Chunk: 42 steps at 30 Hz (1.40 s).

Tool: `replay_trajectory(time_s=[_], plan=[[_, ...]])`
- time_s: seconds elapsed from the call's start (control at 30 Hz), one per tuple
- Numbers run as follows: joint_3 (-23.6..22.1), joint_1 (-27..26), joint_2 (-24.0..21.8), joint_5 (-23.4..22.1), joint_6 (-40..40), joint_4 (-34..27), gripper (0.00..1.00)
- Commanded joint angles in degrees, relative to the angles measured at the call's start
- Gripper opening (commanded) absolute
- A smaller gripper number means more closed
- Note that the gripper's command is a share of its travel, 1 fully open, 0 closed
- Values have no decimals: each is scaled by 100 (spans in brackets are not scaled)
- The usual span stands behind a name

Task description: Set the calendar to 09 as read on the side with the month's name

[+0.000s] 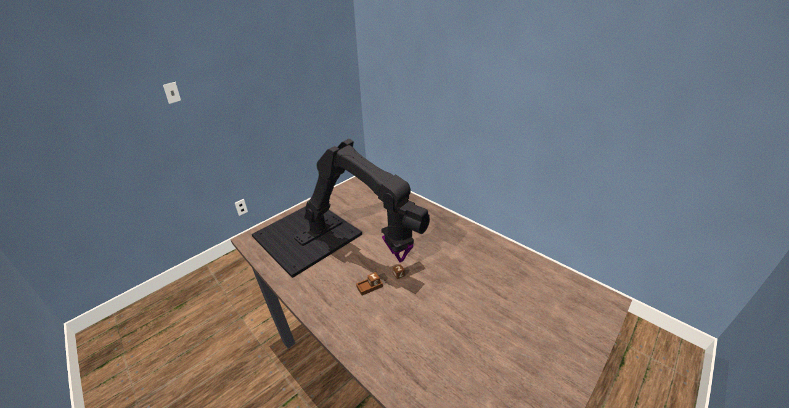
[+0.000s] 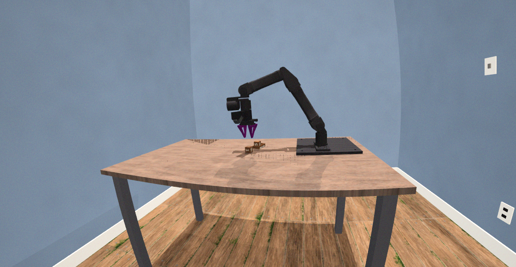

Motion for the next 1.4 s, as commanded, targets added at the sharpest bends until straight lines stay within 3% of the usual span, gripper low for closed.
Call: replay_trajectory(time_s=[0.0,0.73,1.37], plan=[[-10,0,-74,-4,-5,93,47],[-544,-9,28,-4,-14,728,47],[-733,-13,89,-4,-18,978,47]])
